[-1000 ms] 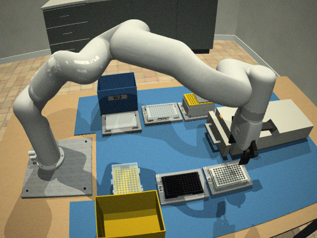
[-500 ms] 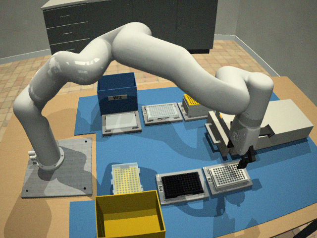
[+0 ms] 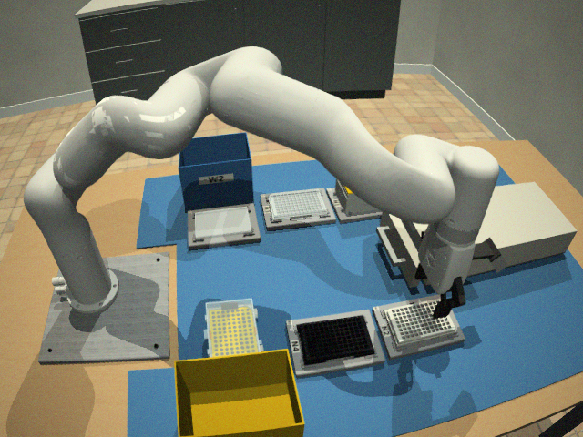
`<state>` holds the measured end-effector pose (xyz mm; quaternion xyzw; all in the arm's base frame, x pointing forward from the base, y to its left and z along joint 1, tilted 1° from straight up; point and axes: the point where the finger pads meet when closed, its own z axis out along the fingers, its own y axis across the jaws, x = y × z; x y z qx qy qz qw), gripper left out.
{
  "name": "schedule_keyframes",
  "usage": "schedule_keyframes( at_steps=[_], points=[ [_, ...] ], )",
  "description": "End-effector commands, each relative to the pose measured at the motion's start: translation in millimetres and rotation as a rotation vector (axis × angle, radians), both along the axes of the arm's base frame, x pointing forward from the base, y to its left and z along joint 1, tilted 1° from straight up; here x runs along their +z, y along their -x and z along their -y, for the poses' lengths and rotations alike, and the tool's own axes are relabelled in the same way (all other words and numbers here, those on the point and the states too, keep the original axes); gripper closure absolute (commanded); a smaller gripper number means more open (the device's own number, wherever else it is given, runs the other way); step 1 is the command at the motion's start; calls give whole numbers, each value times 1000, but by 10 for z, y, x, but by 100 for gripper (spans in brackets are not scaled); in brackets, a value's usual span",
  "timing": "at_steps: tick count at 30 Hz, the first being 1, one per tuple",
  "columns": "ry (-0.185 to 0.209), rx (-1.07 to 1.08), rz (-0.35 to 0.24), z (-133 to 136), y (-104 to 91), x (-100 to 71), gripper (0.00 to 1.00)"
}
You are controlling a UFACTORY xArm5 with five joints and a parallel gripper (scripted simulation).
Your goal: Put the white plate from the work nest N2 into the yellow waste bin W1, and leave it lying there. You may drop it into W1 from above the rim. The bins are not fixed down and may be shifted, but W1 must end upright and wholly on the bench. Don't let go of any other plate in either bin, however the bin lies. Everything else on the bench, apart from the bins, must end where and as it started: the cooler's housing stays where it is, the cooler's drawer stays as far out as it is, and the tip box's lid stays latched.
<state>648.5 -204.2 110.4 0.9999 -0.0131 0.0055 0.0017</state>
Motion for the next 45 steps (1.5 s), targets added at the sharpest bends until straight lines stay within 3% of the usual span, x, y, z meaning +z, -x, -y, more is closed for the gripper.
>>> schedule_keyframes(
  at_steps=[1,34,45],
  points=[
    [2,0,5,3,-14,-40,0],
    [2,0,5,-2,-23,-523,0],
    [2,0,5,-2,-23,-531,0]
  ],
)
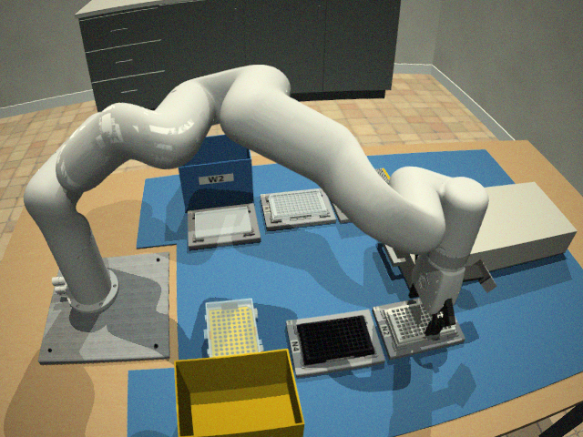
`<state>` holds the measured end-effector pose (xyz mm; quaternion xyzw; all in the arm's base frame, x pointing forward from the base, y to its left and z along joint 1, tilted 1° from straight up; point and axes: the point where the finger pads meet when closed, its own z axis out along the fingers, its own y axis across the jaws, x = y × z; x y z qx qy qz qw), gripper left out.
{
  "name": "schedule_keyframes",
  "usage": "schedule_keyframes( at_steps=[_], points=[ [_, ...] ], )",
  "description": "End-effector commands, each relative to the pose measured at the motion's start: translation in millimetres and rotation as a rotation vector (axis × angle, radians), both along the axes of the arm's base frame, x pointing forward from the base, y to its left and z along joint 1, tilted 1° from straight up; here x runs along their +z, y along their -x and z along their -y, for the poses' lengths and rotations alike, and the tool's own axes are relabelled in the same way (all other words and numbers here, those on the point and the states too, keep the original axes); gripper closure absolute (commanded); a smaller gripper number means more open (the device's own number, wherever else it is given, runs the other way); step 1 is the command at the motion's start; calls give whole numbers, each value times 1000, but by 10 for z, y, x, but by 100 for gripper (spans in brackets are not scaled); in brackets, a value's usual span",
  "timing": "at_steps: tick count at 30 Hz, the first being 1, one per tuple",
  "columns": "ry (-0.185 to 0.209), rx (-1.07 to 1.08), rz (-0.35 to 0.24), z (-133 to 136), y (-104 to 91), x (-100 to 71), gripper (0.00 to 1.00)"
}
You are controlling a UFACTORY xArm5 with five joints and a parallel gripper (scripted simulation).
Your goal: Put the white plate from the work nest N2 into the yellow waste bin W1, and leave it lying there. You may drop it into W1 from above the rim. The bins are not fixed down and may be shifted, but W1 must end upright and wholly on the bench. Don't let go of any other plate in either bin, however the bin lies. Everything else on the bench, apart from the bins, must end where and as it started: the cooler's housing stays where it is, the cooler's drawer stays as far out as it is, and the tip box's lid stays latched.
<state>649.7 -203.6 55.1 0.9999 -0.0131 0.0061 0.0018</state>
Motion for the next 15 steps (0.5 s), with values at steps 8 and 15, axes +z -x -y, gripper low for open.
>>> schedule_keyframes(
  at_steps=[8,15],
  points=[
    [1,0,4,3,-12,-18,0],
    [1,0,4,3,-13,-51,0]
  ],
)
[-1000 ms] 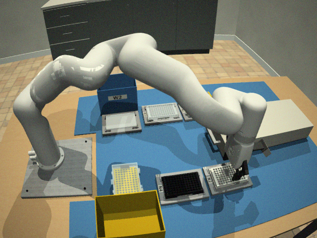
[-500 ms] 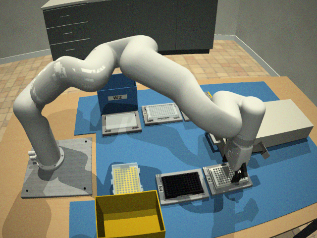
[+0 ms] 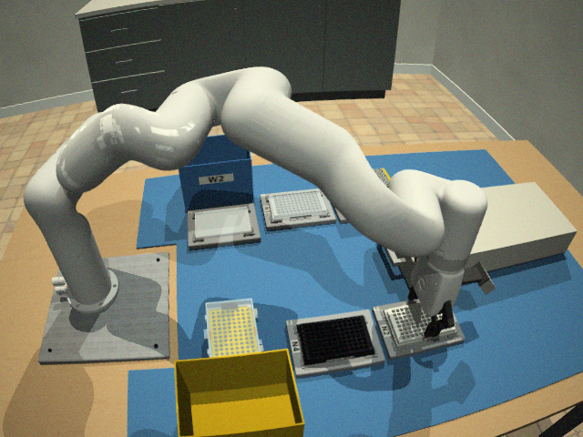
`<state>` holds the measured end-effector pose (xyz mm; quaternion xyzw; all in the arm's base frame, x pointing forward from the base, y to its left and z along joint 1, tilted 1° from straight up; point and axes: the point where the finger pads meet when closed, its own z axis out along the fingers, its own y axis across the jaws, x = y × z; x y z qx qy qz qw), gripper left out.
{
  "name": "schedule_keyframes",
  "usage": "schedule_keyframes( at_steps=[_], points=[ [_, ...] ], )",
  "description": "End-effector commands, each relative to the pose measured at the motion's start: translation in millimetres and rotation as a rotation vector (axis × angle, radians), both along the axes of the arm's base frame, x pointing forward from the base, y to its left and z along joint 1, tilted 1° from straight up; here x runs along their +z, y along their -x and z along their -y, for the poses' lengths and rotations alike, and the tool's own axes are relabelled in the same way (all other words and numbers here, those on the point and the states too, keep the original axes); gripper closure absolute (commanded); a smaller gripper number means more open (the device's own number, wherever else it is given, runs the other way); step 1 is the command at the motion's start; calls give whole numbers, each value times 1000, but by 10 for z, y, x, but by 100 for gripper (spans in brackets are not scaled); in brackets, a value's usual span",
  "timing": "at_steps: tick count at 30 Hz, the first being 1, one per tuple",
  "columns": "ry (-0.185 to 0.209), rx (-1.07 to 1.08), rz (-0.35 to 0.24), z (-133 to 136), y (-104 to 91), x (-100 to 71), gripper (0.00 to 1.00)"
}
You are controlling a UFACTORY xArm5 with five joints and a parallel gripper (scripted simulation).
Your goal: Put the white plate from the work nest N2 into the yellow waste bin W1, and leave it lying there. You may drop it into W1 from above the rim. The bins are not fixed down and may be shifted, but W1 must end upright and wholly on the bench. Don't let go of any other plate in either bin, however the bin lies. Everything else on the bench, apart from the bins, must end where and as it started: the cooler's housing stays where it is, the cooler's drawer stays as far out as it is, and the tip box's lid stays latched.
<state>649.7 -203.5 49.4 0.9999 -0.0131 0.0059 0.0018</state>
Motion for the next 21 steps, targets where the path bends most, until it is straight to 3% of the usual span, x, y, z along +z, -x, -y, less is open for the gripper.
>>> schedule_keyframes(
  at_steps=[1,21],
  points=[
    [1,0,5,4,-13,-1,0],
    [1,0,5,3,-15,-121,0]
  ],
)
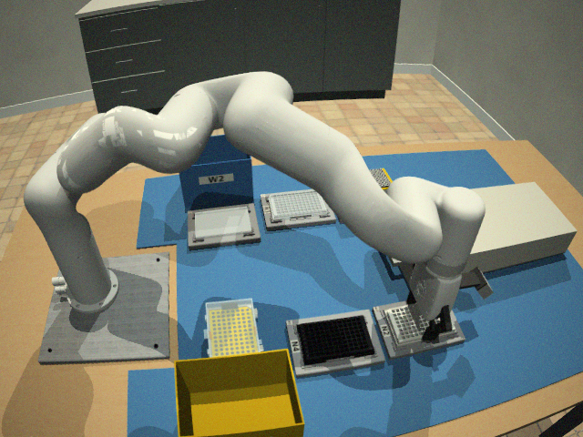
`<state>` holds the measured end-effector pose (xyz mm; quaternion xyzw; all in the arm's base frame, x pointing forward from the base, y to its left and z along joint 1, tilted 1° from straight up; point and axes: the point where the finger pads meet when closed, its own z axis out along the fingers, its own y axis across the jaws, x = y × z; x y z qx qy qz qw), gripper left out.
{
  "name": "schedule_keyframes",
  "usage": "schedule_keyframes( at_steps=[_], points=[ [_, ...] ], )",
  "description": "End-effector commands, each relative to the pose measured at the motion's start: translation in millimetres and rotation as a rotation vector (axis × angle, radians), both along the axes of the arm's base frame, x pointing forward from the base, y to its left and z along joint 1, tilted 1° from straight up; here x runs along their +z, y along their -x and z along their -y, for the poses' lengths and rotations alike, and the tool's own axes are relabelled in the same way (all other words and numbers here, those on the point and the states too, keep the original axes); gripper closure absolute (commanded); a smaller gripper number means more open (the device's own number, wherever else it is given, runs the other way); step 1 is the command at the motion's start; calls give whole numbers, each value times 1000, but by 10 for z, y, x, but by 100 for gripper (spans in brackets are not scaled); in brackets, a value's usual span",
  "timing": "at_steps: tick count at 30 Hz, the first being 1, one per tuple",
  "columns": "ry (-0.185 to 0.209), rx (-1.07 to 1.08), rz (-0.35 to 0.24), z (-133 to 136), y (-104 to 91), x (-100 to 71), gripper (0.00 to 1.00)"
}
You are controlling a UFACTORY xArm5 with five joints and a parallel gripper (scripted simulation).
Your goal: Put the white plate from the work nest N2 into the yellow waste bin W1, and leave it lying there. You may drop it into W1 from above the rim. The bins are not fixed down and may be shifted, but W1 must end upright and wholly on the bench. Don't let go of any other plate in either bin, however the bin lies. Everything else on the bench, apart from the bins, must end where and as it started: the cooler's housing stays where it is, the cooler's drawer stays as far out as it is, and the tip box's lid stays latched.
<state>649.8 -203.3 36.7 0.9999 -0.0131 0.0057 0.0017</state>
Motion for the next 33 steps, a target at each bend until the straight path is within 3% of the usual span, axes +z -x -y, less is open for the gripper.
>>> schedule_keyframes(
  at_steps=[1,18,19,33],
  points=[
    [2,0,5,4,-14,6,0],
    [2,0,5,4,-14,6,0],
    [2,0,5,4,-14,13,100],
    [2,0,5,5,-14,17,100]
  ],
)
